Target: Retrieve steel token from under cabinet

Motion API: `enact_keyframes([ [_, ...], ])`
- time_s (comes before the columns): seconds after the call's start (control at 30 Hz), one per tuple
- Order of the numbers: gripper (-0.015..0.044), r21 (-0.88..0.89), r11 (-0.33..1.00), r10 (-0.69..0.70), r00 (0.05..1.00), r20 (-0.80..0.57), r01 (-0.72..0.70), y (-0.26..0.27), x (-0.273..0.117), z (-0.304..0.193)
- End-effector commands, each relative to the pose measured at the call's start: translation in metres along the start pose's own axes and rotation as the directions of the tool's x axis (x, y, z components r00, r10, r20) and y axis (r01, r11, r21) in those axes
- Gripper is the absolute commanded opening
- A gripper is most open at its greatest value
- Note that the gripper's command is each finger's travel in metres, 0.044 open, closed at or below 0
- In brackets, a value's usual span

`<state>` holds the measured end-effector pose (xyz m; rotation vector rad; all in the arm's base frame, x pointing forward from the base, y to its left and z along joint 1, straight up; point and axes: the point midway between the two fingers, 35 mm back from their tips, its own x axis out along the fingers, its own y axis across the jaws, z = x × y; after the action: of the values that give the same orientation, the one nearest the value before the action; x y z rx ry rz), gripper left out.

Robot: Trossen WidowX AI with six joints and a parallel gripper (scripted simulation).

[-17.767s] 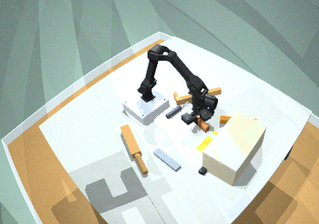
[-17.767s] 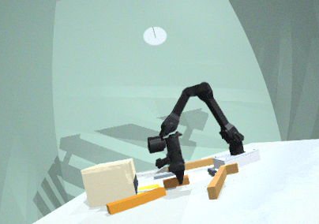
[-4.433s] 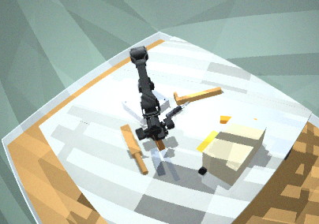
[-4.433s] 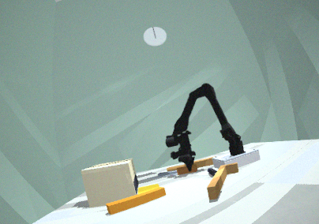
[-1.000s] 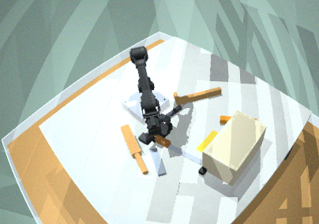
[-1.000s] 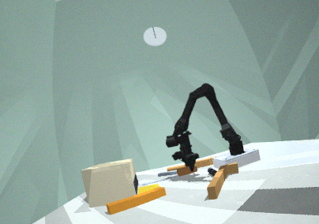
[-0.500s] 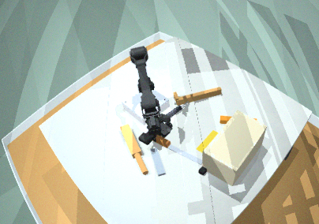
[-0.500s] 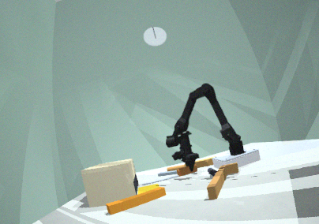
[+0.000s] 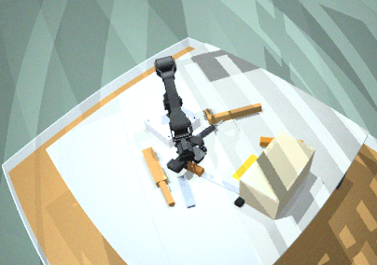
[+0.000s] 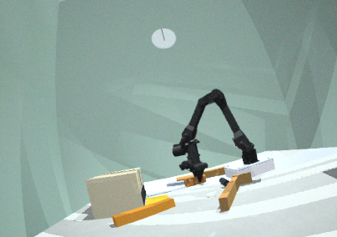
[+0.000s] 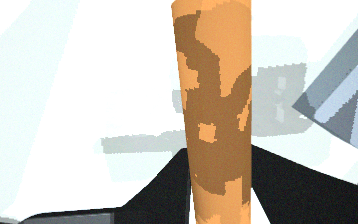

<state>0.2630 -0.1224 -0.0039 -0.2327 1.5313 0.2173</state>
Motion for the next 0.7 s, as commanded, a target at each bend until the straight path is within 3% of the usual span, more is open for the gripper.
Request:
enact_keyframes([
  [0.0,0.0,-0.01,1.0,-0.001,1.0,-0.001,0.001,0.0,0.0,0.006],
  [0.67,0.0,-0.024,1.0,0.001,1.0,0.001,-0.001,0.001,-0.001,0.035],
])
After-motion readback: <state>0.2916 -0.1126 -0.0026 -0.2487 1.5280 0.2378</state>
